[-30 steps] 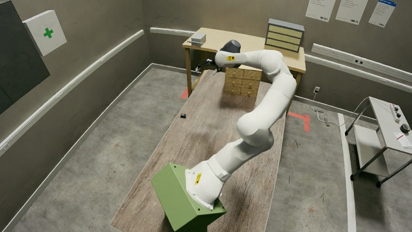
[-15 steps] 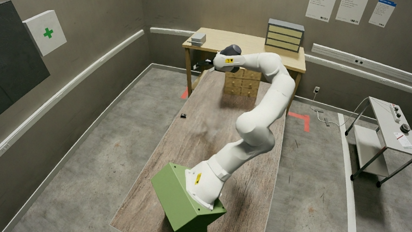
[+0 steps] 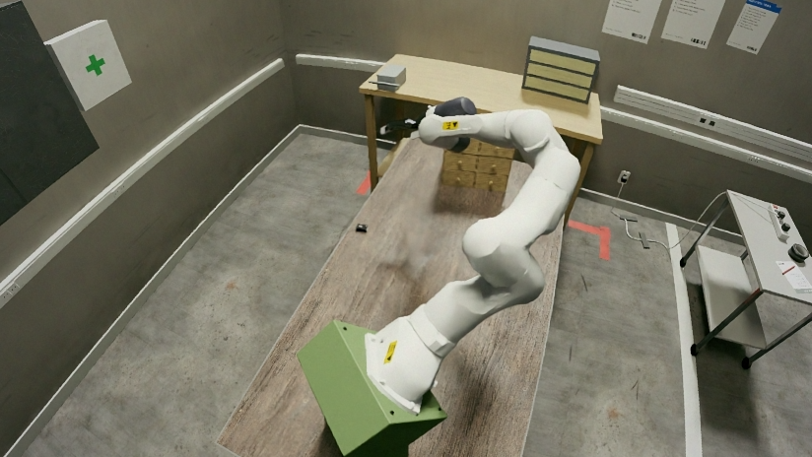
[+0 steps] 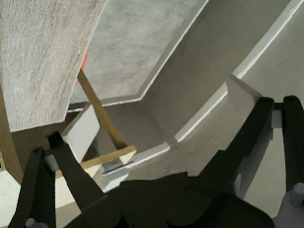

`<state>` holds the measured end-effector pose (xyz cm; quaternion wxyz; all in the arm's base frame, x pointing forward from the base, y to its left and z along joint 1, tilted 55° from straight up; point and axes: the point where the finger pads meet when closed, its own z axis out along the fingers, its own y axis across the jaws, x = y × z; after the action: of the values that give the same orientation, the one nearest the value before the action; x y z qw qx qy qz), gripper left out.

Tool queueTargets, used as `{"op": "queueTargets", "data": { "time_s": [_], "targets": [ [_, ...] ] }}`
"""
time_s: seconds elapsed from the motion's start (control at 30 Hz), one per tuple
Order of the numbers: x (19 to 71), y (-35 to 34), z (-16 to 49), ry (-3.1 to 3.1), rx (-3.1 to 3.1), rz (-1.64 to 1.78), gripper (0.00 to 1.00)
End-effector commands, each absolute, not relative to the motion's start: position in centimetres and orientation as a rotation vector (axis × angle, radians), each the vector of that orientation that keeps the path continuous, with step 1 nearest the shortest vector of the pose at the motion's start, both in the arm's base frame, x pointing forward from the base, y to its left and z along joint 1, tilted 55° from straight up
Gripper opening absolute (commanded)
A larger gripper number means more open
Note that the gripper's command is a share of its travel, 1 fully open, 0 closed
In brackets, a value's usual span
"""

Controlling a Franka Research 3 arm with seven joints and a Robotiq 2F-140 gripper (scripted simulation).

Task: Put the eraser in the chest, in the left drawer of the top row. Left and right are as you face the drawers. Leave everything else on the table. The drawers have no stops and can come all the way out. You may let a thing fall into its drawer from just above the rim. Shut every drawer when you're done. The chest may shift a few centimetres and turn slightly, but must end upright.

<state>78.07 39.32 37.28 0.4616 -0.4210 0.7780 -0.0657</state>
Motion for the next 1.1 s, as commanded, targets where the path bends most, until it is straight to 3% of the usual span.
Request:
{"op": "queueTargets", "data": {
  "time_s": [0.0,1.07],
  "targets": [
    [78.5,39.9,38.1,1.84,-1.072,-0.144,1.0],
    [80.9,37.9,41.0,1.604,-1.002,-0.11,1.0]
  ]
}}
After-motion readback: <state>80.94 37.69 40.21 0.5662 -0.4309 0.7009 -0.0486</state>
